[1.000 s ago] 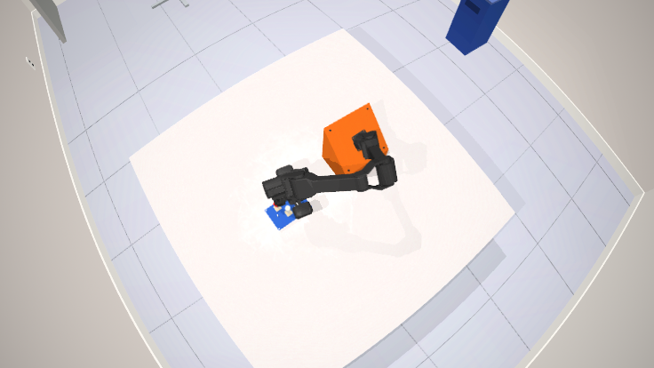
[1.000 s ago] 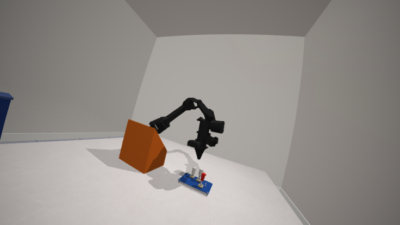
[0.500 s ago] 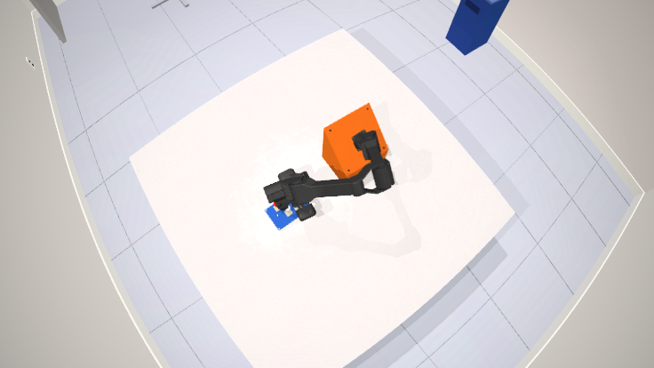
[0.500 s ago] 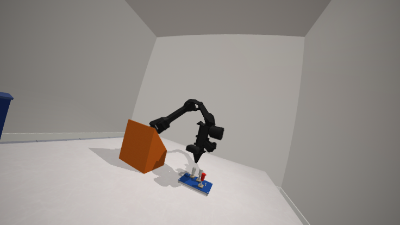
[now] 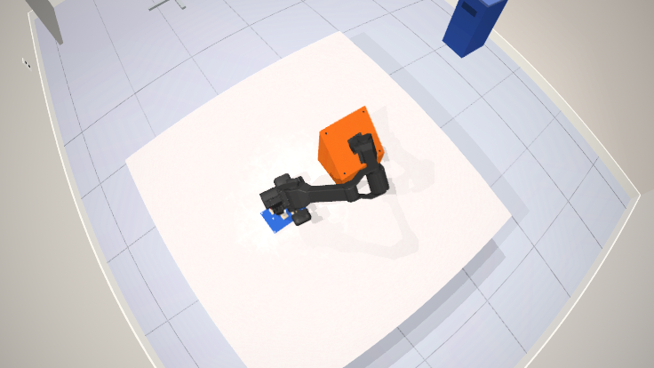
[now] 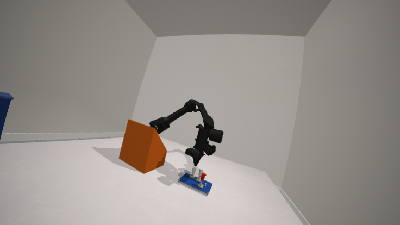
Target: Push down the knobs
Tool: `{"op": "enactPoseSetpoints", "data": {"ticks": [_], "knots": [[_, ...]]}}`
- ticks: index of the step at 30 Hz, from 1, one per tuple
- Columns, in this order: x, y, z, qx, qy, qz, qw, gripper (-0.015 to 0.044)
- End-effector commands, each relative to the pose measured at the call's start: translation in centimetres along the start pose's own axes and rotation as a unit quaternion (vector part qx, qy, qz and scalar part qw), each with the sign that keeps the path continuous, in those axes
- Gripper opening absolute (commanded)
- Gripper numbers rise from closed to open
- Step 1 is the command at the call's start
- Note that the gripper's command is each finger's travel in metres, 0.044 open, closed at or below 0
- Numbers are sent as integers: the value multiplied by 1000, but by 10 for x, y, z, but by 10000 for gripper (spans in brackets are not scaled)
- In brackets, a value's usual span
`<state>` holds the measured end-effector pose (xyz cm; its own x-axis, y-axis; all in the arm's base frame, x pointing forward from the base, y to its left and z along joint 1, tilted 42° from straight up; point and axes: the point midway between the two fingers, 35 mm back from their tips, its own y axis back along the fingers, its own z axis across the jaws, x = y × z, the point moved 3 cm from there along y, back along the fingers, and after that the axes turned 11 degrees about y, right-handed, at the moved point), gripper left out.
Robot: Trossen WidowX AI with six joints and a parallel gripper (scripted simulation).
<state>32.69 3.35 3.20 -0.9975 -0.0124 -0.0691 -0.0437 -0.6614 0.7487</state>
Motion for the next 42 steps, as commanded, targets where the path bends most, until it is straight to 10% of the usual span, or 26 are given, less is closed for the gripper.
{"op": "enactPoseSetpoints", "data": {"ticks": [1, 42], "knots": [[2, -6, -1, -2, -5, 2, 1000, 0], [2, -10, -1, -2, -5, 2, 1000, 0]]}}
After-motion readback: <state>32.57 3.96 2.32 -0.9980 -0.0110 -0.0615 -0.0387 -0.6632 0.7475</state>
